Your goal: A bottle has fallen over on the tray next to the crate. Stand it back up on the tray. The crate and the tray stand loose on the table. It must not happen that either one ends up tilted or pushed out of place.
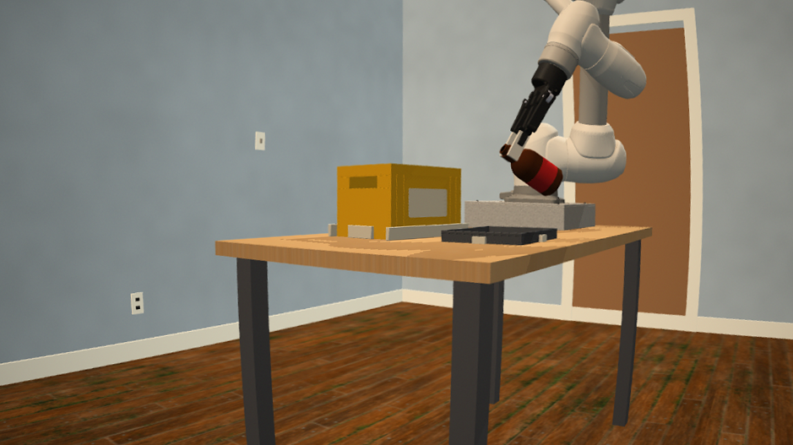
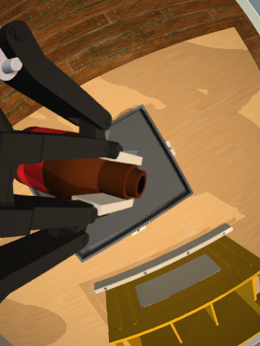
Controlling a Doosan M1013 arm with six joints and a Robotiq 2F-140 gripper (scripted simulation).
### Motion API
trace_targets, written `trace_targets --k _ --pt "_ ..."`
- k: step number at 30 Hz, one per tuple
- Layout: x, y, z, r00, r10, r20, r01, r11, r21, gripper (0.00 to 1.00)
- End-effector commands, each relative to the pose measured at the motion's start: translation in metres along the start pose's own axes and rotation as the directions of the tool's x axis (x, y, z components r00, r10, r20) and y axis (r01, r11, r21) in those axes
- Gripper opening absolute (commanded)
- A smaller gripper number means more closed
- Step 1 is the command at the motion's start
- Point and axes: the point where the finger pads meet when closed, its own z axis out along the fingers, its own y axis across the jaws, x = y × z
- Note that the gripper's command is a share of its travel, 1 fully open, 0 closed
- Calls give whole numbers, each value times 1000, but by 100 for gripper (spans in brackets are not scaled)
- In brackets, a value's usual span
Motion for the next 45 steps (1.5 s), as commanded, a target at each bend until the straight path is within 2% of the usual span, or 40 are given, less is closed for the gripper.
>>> trace_targets --k 1,33,45 --pt "-3 -1 -1 1000 -2 -3 2 1000 6 10" --pt "-3 0 -1 1000 -2 -5 2 1000 5 10" --pt "-5 1 0 999 -1 -45 1 1000 -1 10"
